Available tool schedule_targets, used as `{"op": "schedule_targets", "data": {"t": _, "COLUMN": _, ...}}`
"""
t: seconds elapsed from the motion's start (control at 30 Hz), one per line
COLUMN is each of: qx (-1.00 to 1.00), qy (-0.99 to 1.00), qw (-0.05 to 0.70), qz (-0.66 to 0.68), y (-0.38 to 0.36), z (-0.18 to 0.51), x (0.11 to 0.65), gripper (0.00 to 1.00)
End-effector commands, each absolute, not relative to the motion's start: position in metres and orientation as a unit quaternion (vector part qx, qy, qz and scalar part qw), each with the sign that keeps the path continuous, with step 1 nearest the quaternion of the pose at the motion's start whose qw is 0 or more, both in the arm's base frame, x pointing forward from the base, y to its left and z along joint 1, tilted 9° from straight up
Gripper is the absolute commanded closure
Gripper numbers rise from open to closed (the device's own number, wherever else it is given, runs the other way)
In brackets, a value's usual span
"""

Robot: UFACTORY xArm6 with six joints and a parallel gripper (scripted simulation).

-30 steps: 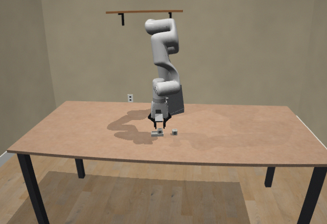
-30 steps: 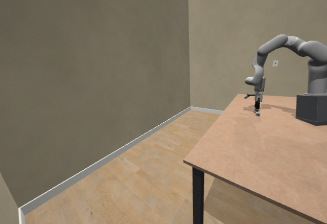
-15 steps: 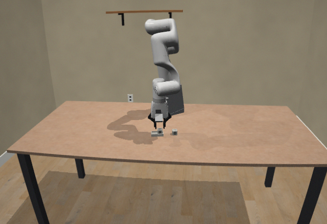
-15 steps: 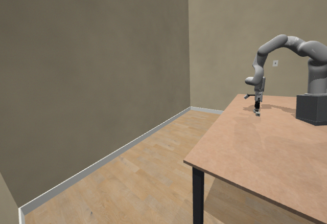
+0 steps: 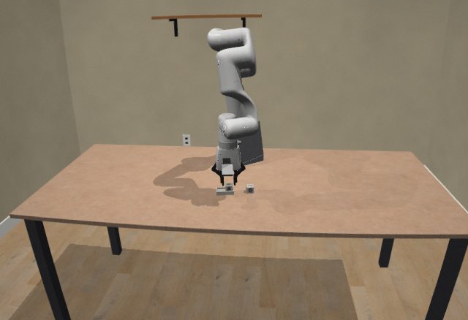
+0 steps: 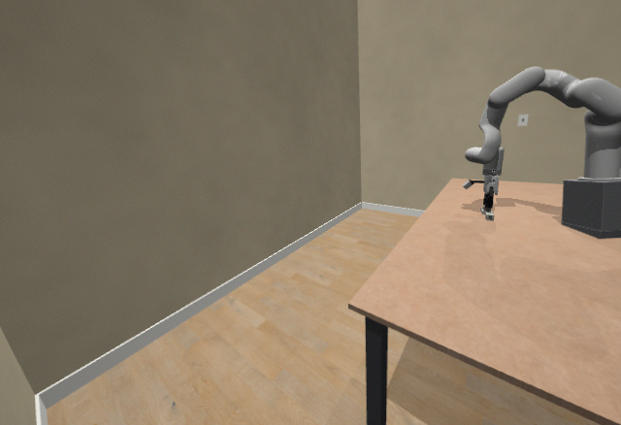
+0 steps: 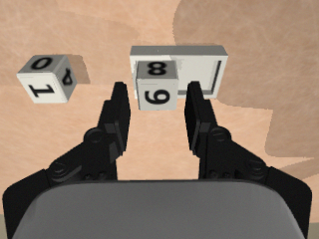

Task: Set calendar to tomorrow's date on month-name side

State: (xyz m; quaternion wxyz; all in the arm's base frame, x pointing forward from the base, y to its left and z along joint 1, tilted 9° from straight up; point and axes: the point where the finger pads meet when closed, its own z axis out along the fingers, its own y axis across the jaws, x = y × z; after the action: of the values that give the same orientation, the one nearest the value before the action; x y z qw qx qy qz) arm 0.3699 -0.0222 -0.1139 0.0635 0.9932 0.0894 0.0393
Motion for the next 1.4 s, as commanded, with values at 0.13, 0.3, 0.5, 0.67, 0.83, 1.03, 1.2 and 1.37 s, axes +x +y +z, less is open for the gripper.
{"op": "schedule_targets", "data": {"t": 0.13, "qx": 0.993, "qy": 0.089, "qw": 0.064, "qz": 0.041, "y": -0.023, "z": -0.125, "x": 0.372, "gripper": 0.53}}
{"op": "schedule_targets", "data": {"t": 0.3, "qx": 0.993, "qy": 0.089, "qw": 0.064, "qz": 0.041, "y": -0.024, "z": -0.13, "x": 0.373, "gripper": 0.53}}
{"op": "schedule_targets", "data": {"t": 0.5, "qx": 0.993, "qy": 0.089, "qw": 0.064, "qz": 0.041, "y": -0.024, "z": -0.132, "x": 0.373, "gripper": 0.53}}
{"op": "schedule_targets", "data": {"t": 0.67, "qx": 0.993, "qy": 0.089, "qw": 0.064, "qz": 0.041, "y": -0.024, "z": -0.132, "x": 0.373, "gripper": 0.53}}
{"op": "schedule_targets", "data": {"t": 0.83, "qx": 0.993, "qy": 0.089, "qw": 0.064, "qz": 0.041, "y": -0.024, "z": -0.132, "x": 0.373, "gripper": 0.53}}
{"op": "schedule_targets", "data": {"t": 1.03, "qx": 0.993, "qy": 0.089, "qw": 0.064, "qz": 0.041, "y": -0.024, "z": -0.132, "x": 0.373, "gripper": 0.53}}
{"op": "schedule_targets", "data": {"t": 1.2, "qx": 0.993, "qy": 0.089, "qw": 0.064, "qz": 0.041, "y": -0.024, "z": -0.132, "x": 0.373, "gripper": 0.53}}
{"op": "schedule_targets", "data": {"t": 1.37, "qx": 0.993, "qy": 0.089, "qw": 0.064, "qz": 0.041, "y": -0.024, "z": -0.132, "x": 0.373, "gripper": 0.53}}
